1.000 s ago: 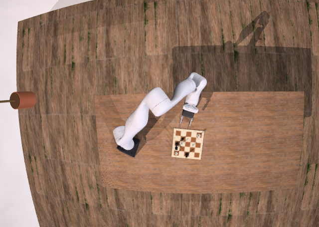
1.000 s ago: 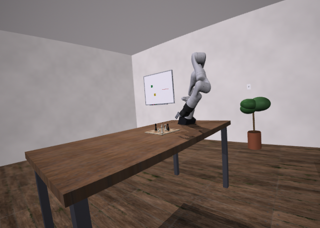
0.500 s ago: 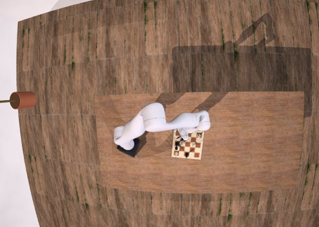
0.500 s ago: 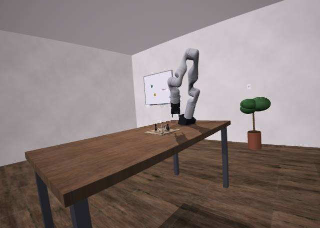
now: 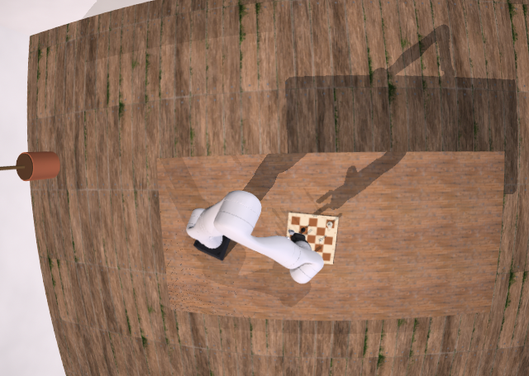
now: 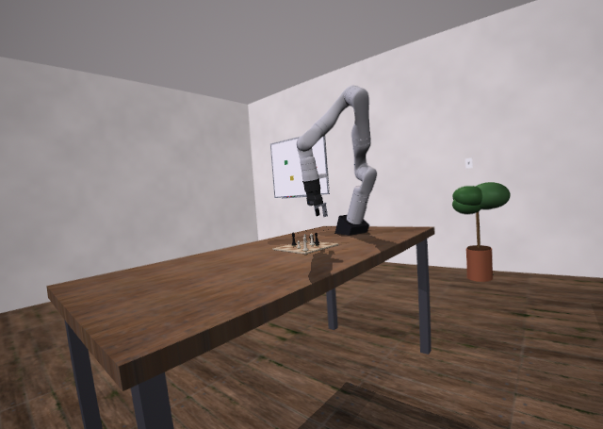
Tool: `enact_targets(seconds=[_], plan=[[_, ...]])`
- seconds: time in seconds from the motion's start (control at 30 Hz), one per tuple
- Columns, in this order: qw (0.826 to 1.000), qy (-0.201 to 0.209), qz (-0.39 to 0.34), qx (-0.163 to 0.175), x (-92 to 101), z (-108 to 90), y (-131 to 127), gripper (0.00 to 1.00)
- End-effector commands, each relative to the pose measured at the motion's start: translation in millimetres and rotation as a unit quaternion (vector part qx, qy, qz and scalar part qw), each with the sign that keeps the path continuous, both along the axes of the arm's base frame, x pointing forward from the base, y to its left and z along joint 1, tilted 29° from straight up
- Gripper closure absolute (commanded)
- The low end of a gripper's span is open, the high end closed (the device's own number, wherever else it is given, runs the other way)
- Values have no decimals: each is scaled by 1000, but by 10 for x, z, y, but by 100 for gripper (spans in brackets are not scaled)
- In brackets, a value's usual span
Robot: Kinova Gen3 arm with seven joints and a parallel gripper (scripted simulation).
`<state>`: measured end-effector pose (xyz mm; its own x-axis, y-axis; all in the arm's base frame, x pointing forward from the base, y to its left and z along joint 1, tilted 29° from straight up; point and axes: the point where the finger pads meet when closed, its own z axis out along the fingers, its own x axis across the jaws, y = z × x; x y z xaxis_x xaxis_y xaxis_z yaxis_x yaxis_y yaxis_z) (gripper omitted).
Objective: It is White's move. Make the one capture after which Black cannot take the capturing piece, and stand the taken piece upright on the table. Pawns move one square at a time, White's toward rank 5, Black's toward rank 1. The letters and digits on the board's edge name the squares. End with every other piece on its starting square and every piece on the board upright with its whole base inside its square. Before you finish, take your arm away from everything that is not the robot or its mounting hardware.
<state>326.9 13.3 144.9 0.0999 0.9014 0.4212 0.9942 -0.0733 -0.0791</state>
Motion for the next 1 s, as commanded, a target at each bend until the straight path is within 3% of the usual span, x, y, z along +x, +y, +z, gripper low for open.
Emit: enact_targets(seconds=[0.0, 0.3, 0.97], plan=[[999, -1, -43, 5, -13, 11, -145, 0], [986, -9, -165, 25, 47, 9, -400, 0], [984, -10, -176, 26, 51, 8, -426, 0]])
